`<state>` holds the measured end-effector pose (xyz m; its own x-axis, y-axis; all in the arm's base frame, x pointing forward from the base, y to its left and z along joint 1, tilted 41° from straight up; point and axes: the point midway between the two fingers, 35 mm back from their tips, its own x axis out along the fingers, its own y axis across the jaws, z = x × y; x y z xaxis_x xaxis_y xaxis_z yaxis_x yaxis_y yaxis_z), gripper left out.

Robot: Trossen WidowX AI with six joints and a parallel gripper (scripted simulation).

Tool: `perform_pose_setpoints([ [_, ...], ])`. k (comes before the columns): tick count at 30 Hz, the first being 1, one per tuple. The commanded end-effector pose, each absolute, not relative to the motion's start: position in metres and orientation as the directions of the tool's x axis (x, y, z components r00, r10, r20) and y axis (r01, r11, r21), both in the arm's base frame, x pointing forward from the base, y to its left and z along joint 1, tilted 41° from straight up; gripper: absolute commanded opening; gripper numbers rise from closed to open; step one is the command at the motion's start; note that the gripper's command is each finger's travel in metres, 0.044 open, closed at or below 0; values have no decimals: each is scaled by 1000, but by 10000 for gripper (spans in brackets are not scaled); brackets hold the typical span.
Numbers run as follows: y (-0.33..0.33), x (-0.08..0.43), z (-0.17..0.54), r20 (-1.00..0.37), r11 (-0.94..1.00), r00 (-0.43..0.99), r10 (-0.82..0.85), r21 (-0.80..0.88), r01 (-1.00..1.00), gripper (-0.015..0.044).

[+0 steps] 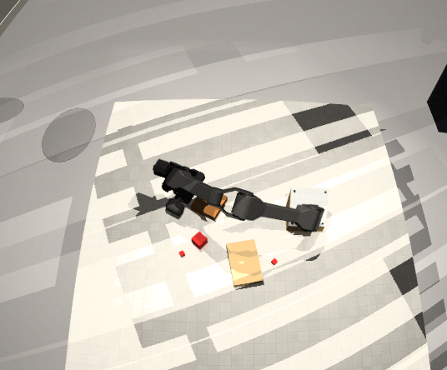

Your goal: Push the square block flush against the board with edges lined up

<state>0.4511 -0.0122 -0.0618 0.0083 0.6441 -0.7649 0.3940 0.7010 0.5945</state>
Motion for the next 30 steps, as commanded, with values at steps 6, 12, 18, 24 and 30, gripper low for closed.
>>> perform_pose_setpoints([
  [6, -7, 444, -61, -762, 698, 2, 648, 595, 397, 0],
  [12, -6, 441, -60, -762, 698, 2, 648, 595, 397, 0],
  [18, -5, 438, -59, -762, 698, 2, 648, 595, 398, 0],
  [24, -4, 434, -58, -762, 698, 1, 648, 595, 398, 0],
  [30, -3, 430, -57, -761, 698, 1, 648, 595, 398, 0],
])
